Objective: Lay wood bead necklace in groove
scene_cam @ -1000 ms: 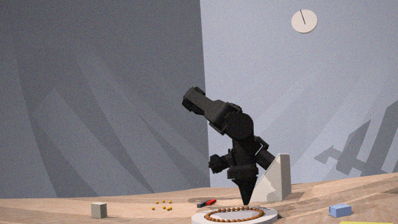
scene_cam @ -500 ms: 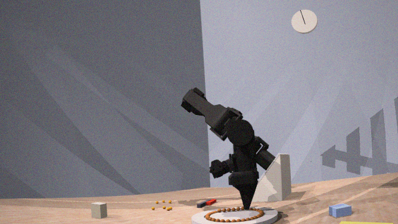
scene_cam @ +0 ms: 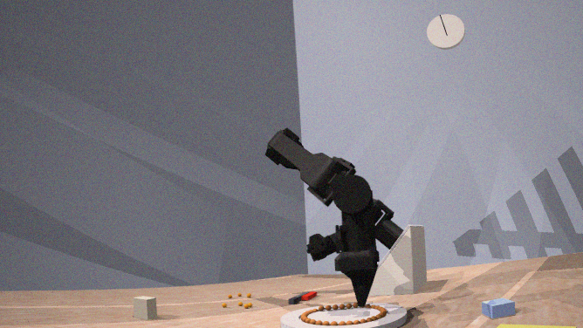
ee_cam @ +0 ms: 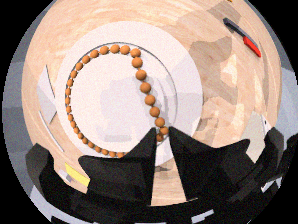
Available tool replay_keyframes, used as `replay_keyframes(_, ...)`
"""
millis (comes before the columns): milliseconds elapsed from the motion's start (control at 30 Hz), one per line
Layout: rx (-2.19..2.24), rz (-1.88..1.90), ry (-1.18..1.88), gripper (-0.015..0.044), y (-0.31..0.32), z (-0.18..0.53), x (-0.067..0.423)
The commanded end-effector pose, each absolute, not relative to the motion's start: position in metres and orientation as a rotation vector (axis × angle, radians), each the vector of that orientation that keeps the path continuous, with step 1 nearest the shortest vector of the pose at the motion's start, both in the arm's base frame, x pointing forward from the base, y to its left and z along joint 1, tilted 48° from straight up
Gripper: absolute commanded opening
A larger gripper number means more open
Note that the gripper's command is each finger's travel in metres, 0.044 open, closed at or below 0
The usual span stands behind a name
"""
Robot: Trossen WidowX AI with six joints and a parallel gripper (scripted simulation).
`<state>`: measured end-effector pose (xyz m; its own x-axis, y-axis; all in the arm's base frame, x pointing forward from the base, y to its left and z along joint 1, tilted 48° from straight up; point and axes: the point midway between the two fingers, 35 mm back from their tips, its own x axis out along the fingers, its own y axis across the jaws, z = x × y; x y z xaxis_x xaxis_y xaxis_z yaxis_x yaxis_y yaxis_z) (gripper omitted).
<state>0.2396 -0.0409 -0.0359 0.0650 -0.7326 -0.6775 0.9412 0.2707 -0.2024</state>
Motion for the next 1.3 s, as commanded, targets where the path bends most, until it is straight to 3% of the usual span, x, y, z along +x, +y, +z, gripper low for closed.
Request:
replay_keyframes(0,0.329,-1.296,0.78,0.0,-0.0407,-0.0358,0.2401)
replay_keyframes(1267,0.318,-1.298,0.785,0.0,-0.0354,-0.0308,0.2374)
